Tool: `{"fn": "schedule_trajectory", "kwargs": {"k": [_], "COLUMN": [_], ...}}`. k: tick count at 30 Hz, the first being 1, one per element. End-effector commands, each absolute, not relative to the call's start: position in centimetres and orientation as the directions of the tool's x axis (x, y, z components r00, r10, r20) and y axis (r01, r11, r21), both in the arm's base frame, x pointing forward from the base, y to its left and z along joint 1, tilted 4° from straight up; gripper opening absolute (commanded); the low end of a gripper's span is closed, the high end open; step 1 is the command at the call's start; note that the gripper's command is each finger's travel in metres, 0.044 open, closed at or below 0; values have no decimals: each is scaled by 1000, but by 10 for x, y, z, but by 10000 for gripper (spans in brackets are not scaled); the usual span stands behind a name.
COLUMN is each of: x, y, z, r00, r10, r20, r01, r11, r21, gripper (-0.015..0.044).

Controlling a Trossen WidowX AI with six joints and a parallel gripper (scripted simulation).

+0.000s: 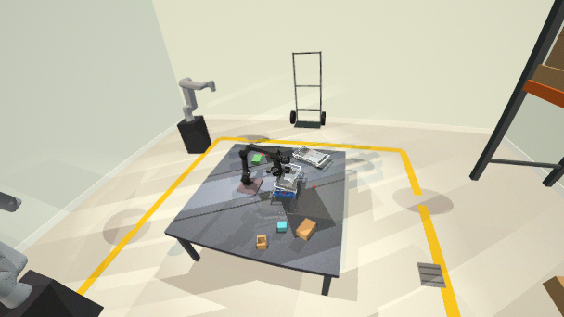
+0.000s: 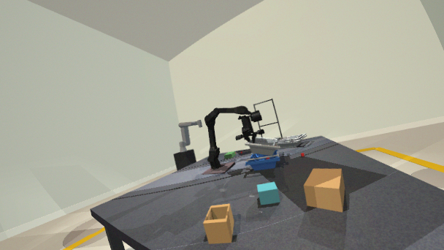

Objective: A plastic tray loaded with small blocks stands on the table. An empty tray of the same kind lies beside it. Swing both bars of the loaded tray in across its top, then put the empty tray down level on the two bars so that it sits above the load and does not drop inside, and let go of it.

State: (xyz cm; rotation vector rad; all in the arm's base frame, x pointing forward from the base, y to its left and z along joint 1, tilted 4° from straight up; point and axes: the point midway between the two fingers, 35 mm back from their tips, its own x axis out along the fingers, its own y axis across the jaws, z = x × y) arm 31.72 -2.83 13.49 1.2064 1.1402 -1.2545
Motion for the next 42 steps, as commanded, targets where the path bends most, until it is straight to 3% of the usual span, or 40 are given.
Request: {"fn": "schedule_trajectory", "kwargs": {"k": [1,42], "x": [312,309], "y": [-32,-34], "z": [131,124], "r00": [-9,-10], "r10": [-54,-54], "r20": [-999,-998], "r01": [999,999], "r11": [-54,-54], "r21": [-6,-7], "gripper": [0,0]}}
